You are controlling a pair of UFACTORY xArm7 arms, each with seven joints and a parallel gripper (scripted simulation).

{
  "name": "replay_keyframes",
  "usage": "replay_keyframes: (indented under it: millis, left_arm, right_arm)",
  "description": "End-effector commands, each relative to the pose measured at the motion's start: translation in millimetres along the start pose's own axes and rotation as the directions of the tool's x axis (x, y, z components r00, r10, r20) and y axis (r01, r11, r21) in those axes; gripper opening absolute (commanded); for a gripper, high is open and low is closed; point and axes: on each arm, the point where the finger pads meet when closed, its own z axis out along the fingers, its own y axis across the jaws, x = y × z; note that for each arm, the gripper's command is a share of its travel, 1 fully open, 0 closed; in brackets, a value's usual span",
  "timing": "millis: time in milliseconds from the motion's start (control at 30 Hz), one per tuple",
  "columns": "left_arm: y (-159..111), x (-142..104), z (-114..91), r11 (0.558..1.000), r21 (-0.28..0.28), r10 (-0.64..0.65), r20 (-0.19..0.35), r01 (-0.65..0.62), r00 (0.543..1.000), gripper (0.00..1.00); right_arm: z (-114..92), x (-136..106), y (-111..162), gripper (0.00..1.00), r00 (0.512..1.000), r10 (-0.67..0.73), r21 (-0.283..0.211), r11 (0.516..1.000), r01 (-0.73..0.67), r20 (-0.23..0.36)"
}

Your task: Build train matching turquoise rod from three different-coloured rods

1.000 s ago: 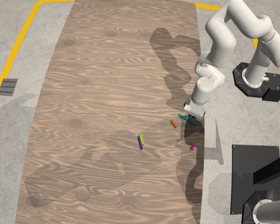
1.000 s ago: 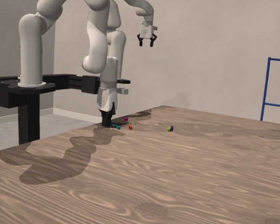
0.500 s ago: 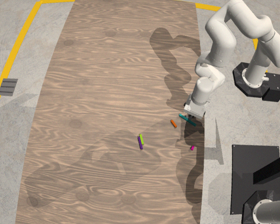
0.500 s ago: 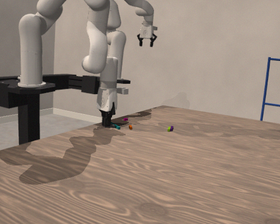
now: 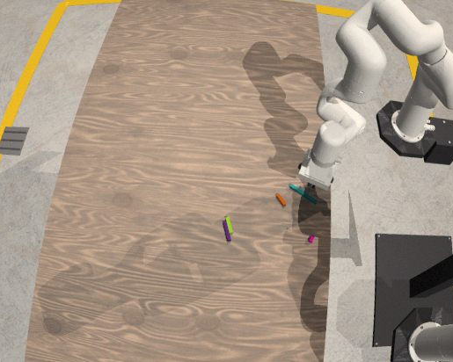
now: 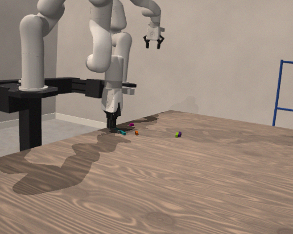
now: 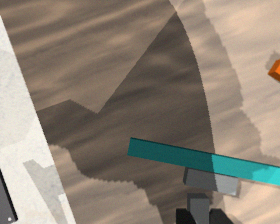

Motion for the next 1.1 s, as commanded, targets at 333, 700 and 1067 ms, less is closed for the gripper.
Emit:
replay_keyframes:
  millis: [333, 700, 1067]
  left_arm:
    - [0, 1, -2, 1.0, -0.001, 0.0, -0.005, 0.0, 1.0, 1.0]
    - [0, 1, -2, 1.0, -0.001, 0.0, -0.005, 0.0, 1.0, 1.0]
    - [0, 1, -2, 1.0, -0.001, 0.0, -0.005, 0.0, 1.0, 1.0]
  right_arm:
    - [-78, 1, 1, 0.06, 1.0, 0.0, -0.001, 1.0, 0.0, -0.003]
    - [-84, 1, 1, 0.06, 1.0, 0.0, -0.001, 1.0, 0.0, -0.003]
    - [-84, 10, -3, 0.06, 0.991, -0.133, -0.002, 0.991, 0.133, -0.003]
